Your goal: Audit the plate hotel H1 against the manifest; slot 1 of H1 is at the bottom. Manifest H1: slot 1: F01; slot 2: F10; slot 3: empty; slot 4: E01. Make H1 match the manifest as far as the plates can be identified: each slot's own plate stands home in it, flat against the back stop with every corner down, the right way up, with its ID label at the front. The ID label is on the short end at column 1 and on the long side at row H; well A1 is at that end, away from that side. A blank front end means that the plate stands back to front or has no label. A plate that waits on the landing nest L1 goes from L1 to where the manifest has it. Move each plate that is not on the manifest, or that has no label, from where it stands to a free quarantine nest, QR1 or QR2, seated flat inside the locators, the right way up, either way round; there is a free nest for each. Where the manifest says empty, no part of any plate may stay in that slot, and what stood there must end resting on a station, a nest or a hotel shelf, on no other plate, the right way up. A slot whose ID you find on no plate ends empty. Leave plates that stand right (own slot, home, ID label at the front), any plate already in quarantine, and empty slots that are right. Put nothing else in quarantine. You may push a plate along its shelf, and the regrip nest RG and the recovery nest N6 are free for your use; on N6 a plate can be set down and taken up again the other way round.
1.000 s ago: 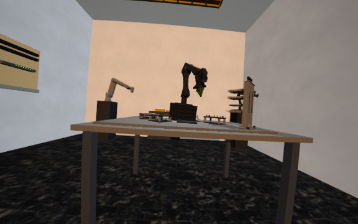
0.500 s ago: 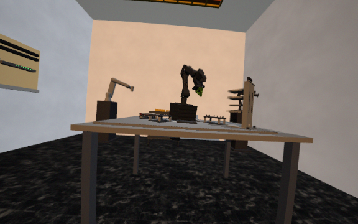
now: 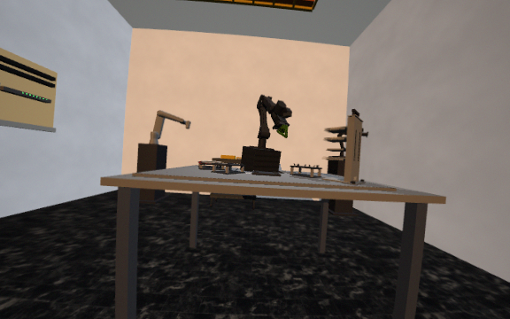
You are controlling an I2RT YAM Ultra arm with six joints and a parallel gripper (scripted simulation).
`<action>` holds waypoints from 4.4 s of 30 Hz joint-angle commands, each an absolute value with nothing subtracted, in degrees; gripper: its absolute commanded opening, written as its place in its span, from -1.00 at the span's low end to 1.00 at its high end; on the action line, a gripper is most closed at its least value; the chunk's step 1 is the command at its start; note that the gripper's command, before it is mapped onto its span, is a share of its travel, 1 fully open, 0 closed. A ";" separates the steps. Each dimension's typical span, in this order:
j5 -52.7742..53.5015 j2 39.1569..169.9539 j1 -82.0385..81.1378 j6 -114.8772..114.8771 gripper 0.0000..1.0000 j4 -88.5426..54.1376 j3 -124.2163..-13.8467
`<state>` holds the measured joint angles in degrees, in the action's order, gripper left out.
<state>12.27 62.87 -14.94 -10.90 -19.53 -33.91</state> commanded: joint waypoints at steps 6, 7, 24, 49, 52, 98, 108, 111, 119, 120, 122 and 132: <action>18.80 60.08 -12.09 -17.69 -1.00 -9.73 -29.65; 19.45 59.93 -11.74 -18.26 -1.00 -8.95 -29.15; 11.21 60.44 -22.68 -10.85 -1.00 -6.01 -28.63; -5.30 63.77 -43.57 2.02 -1.00 -3.50 -30.15; -7.48 64.74 -46.32 3.72 -1.00 -3.26 -30.69; -13.15 68.05 -53.55 8.29 -1.00 -2.78 -32.71; -13.15 68.05 -53.55 8.29 -1.00 -2.78 -32.71; -13.15 68.05 -53.55 8.29 -1.00 -2.78 -32.71; -13.15 68.05 -53.55 8.29 -1.00 -2.78 -32.71; -13.15 68.05 -53.55 8.29 -1.00 -2.78 -32.71; -13.15 68.05 -53.55 8.29 -1.00 -2.78 -32.71; -13.41 65.53 -53.88 8.50 1.00 -8.67 -36.05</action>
